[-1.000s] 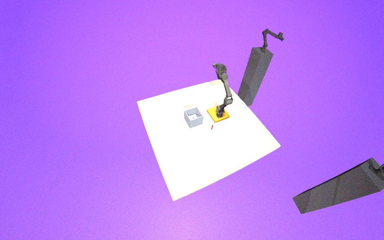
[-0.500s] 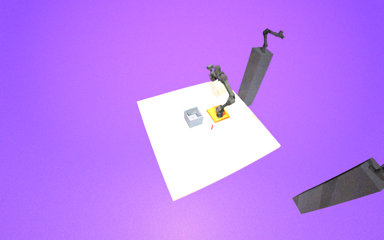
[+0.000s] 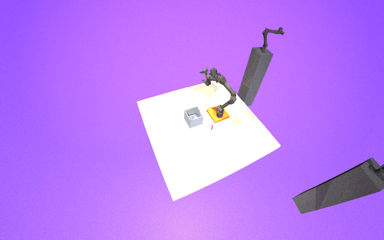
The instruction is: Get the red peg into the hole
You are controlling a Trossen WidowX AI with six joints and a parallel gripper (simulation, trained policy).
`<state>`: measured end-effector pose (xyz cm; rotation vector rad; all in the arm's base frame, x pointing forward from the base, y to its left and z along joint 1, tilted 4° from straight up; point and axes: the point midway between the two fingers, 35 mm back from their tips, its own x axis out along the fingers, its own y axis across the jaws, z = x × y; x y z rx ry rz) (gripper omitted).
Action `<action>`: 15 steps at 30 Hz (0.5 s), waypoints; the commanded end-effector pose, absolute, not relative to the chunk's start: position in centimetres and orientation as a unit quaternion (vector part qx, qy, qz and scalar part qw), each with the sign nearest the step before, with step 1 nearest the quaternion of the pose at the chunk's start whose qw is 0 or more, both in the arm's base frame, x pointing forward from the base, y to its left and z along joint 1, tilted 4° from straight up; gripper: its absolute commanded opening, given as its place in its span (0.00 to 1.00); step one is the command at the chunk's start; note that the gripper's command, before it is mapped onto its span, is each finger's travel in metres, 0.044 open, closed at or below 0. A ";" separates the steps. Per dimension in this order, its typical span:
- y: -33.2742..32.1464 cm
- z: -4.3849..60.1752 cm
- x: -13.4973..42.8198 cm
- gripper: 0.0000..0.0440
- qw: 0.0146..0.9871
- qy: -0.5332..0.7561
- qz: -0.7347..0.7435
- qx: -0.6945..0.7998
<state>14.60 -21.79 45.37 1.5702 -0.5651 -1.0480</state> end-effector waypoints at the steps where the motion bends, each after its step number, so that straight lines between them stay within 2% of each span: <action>1: -20.8 44.4 16.4 1.00 0.548 -0.212 -0.423 0.691; 15: -15.8 41.4 22.0 1.00 0.526 -0.104 -0.354 0.767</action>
